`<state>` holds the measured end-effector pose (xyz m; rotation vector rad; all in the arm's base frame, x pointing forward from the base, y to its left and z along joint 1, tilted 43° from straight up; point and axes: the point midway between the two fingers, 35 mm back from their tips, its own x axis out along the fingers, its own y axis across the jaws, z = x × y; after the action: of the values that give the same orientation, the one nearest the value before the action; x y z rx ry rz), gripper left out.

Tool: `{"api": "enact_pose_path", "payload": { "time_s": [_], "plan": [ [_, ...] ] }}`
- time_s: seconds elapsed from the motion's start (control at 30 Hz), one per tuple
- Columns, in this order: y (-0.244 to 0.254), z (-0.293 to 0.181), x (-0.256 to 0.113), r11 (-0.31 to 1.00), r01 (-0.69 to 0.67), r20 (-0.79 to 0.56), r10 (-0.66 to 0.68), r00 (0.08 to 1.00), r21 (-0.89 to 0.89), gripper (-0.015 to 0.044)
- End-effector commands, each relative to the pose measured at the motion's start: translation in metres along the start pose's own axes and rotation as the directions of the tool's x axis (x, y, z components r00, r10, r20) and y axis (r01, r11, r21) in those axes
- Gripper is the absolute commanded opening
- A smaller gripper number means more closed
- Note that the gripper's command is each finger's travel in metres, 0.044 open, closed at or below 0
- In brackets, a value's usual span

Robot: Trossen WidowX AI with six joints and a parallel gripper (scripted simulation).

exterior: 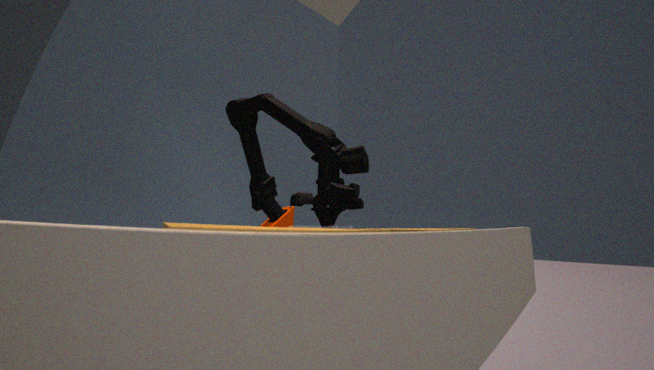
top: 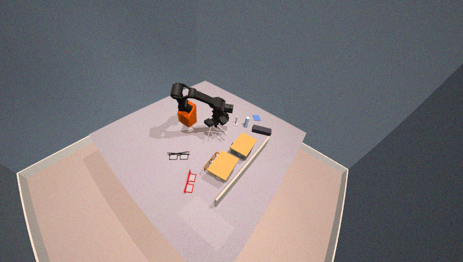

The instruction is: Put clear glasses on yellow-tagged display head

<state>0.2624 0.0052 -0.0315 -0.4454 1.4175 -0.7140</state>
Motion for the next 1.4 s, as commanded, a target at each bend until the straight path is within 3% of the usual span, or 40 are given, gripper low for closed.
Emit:
{"api": "enact_pose_path", "payload": {
  "time_s": [0.0, 0.27, 0.67, 1.0, 1.37],
  "plan": [
    [0.0, 0.0, -0.029, 1.0, -0.001, -0.001, 0.001, 1.0, 0.006, 0.0],
    [0.006, 0.002, -0.034, 0.999, -0.002, 0.0, 0.002, 1.0, -0.038, 0.0],
    [0.065, 0.005, -0.042, 0.884, -0.014, 0.0, 0.015, 1.0, -0.468, 0.0],
    [0.118, -0.002, -0.045, 0.637, -0.013, 0.0, 0.02, 1.0, -0.77, 0.0],
    [0.175, -0.021, -0.042, 0.258, -0.006, -0.001, 0.018, 1.0, -0.966, 0.0]
  ]
}}
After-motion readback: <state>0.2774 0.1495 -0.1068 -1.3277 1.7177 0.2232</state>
